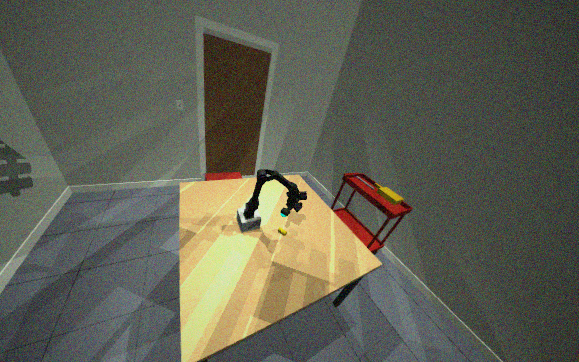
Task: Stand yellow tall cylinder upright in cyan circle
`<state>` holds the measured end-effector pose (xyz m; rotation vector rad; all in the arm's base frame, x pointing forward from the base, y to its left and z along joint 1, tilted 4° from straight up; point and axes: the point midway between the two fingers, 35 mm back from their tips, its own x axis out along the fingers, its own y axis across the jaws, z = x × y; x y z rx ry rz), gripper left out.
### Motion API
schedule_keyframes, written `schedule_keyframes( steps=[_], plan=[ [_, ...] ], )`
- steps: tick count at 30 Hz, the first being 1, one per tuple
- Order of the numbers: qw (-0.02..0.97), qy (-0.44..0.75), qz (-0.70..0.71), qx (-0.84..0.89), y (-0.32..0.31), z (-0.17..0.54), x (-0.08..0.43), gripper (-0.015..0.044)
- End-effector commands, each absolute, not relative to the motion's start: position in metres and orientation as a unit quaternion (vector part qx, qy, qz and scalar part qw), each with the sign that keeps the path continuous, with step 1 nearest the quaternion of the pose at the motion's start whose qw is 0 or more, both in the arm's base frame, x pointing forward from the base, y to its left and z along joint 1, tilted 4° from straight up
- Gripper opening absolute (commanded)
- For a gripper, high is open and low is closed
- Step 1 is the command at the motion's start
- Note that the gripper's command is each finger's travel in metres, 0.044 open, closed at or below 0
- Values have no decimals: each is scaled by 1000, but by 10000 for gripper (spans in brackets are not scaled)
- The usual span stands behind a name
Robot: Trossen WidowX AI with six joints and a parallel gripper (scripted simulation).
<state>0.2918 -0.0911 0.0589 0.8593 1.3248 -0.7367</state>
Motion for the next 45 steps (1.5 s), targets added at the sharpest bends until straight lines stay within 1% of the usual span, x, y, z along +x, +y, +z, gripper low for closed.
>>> schedule_keyframes(
  steps=[1,8,13,22,28,36,45],
  plan=[
    [636,582,-350,366,-123,62,277,309],
    [610,589,-397,351,-174,66,239,309],
    [607,590,-402,350,-179,65,235,309],
    [607,590,-402,349,-187,-36,233,309],
    [607,590,-402,349,-187,-44,232,309],
    [607,590,-402,349,-187,-44,232,105],
    [624,589,-386,339,-187,-36,240,105]
  ],
)
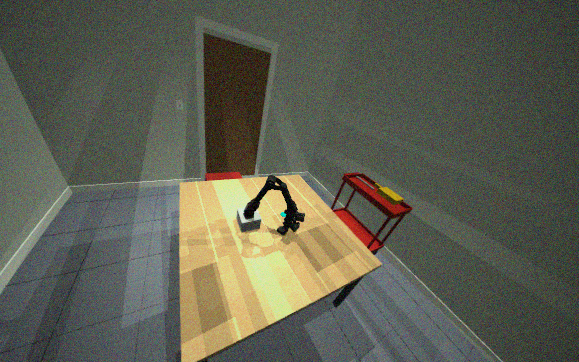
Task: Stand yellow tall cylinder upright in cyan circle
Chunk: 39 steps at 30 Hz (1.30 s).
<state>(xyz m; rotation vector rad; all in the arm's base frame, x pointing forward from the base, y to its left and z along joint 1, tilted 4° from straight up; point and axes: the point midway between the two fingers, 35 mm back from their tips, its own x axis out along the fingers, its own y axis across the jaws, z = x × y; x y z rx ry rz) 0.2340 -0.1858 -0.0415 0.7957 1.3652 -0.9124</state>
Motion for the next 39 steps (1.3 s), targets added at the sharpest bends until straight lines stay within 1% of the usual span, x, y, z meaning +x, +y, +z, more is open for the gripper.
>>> schedule_keyframes(
  steps=[1,39],
  plan=[
    [624,589,-386,339,-187,-34,240,105],
    [612,590,-397,346,-184,34,240,105]
  ],
)
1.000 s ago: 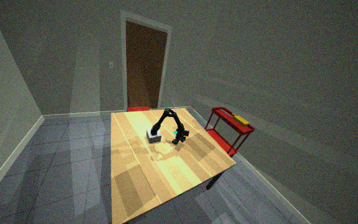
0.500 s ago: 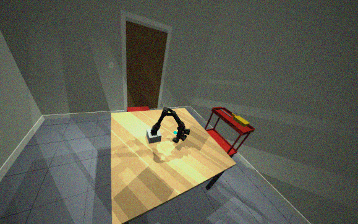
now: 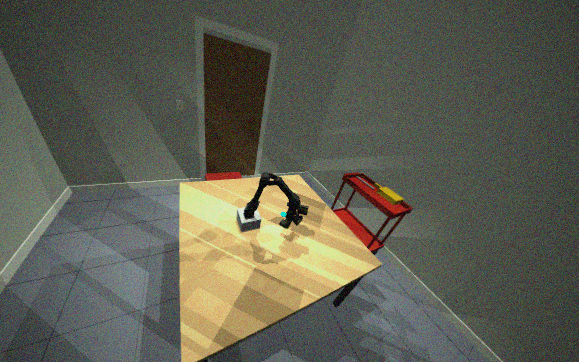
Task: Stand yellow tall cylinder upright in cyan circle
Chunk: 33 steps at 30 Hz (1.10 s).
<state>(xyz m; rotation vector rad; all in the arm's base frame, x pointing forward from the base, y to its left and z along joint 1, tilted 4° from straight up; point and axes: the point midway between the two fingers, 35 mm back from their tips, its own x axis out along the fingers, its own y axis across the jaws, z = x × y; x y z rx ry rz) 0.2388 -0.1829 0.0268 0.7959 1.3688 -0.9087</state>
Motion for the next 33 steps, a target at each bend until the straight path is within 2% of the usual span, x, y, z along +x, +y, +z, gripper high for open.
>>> schedule_keyframes(
  steps=[1,20,33],
  plan=[
    [612,590,-397,347,-184,36,240,105],
    [608,591,-400,348,-178,67,235,105],
    [666,655,-277,225,-152,69,264,105]
  ],
)
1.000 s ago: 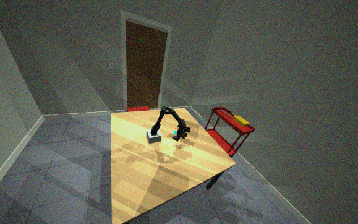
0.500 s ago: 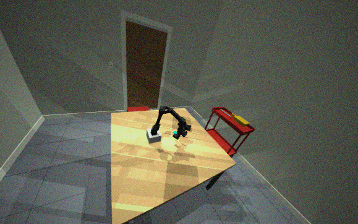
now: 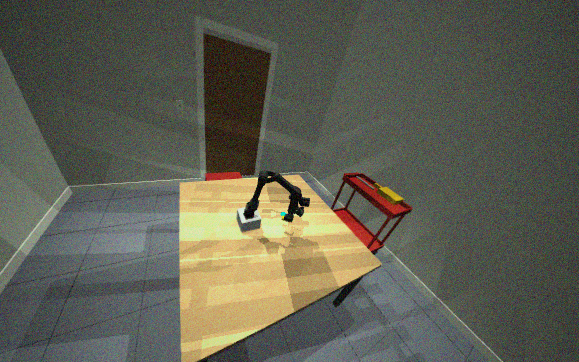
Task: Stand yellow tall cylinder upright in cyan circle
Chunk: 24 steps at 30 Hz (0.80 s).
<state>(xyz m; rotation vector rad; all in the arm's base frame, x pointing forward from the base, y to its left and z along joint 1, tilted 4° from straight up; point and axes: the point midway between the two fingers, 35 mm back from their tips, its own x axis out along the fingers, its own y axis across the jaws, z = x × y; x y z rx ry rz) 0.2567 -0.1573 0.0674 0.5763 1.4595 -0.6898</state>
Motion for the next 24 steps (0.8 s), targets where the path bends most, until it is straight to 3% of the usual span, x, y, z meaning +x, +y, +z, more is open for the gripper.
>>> schedule_keyframes(
  steps=[1,24],
  plan=[
    [670,659,-266,215,-150,69,266,105],
    [705,708,-13,-34,-90,72,308,105]
  ],
)
